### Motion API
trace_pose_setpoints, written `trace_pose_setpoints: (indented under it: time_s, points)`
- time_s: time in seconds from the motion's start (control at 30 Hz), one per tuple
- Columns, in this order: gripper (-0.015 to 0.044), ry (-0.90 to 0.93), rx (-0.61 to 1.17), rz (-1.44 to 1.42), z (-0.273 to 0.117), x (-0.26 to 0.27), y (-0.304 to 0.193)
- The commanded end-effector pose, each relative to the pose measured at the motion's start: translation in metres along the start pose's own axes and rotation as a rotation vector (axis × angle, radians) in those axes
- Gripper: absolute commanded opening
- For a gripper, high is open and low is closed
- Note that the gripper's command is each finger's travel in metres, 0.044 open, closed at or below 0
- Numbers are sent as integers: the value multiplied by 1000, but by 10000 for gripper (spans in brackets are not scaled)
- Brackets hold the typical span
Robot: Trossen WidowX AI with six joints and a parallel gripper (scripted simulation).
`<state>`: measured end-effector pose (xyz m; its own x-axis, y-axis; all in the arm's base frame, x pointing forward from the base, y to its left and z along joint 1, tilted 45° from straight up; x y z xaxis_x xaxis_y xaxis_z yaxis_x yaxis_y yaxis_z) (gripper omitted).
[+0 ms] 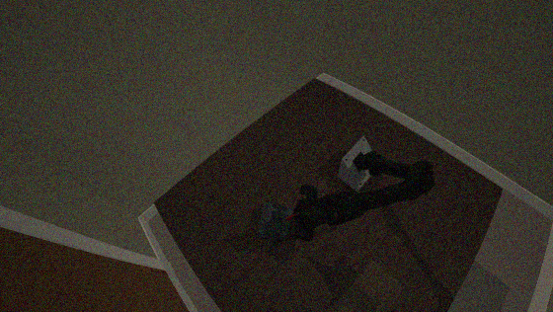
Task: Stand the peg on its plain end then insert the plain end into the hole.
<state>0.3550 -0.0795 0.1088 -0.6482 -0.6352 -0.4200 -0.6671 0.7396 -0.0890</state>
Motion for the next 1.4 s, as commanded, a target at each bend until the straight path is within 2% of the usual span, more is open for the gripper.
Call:
trace_pose_setpoints:
  time_s: [0.0,1.2,1.37]
  points:
    - [0,6,6,9,8,1,-1]
    - [0,5,19,6,55,2,-3]
    - [0,1,15,0,50,1,-2]
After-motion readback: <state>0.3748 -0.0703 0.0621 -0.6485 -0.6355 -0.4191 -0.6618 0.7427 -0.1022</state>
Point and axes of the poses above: the point midway between the two fingers, 35 mm back from their tips, its own z axis out along the fingers, its own x axis across the jaws, y = z × x, the point moved 6 cm from there along -z, back along the fingers, and after that the axes turned 14 degrees about -z, right-handed, at the moved point
